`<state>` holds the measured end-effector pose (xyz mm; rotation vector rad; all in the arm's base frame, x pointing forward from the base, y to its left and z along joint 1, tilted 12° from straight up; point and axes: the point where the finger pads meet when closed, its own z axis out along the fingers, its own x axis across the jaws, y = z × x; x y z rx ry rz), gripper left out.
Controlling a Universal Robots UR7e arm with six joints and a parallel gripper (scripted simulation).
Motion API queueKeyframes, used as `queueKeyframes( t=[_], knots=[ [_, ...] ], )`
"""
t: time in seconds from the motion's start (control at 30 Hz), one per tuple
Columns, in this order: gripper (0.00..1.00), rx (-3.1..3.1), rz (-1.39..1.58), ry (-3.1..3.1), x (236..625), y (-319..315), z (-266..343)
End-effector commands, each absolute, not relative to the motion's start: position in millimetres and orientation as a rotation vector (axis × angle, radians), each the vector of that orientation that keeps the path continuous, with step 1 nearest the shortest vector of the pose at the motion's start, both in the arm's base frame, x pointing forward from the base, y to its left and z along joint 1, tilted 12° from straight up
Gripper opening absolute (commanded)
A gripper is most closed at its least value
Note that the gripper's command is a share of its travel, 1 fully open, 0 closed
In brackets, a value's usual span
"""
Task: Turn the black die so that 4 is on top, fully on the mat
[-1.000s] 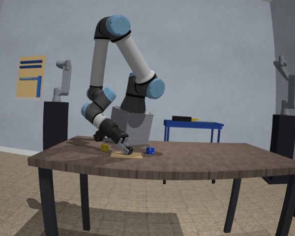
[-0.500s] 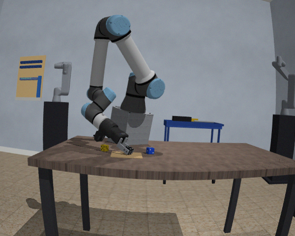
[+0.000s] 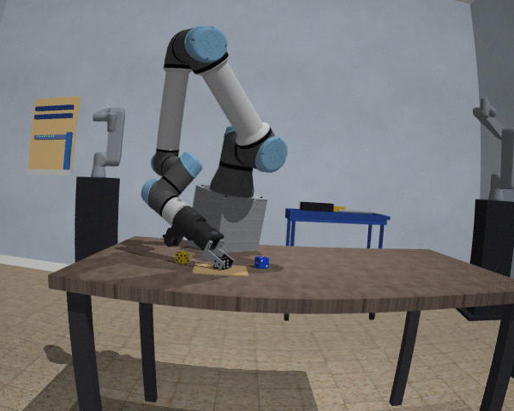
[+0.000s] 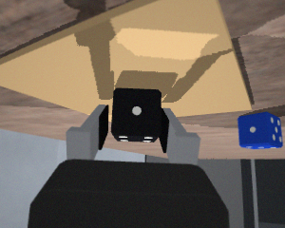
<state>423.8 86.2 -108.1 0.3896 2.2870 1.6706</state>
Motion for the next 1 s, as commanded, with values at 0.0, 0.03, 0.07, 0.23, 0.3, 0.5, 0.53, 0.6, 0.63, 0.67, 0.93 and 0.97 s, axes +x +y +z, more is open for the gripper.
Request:
queueKeyframes(
  t=[0.0, 0.03, 0.07, 0.23, 0.3, 0.5, 0.53, 0.6, 0.63, 0.67, 0.93, 0.97],
  knots=[
    [0.81, 0.386, 1.668, 2.287, 425.3, 85.4, -108.4],
    [0.87, 0.386, 1.668, 2.287, 425.3, 85.4, -108.4],
    [0.87, 0.386, 1.668, 2.287, 425.3, 85.4, -108.4],
    [0.87, 0.386, 1.668, 2.287, 425.3, 85.4, -108.4],
    [0.87, 0.386, 1.668, 2.287, 425.3, 85.4, -108.4],
    [0.87, 0.386, 1.668, 2.287, 425.3, 85.4, -108.4],
    [0.87, 0.386, 1.668, 2.287, 425.3, 85.4, -108.4],
    [0.87, 0.386, 1.668, 2.287, 425.3, 85.4, -108.4],
    [0.87, 0.386, 1.668, 2.287, 425.3, 85.4, -108.4],
    [0.87, 0.386, 1.668, 2.287, 425.3, 85.4, -108.4],
    [0.87, 0.386, 1.668, 2.287, 425.3, 85.4, -108.4],
    [0.87, 0.386, 1.668, 2.287, 425.3, 85.4, -108.4]
  ],
)
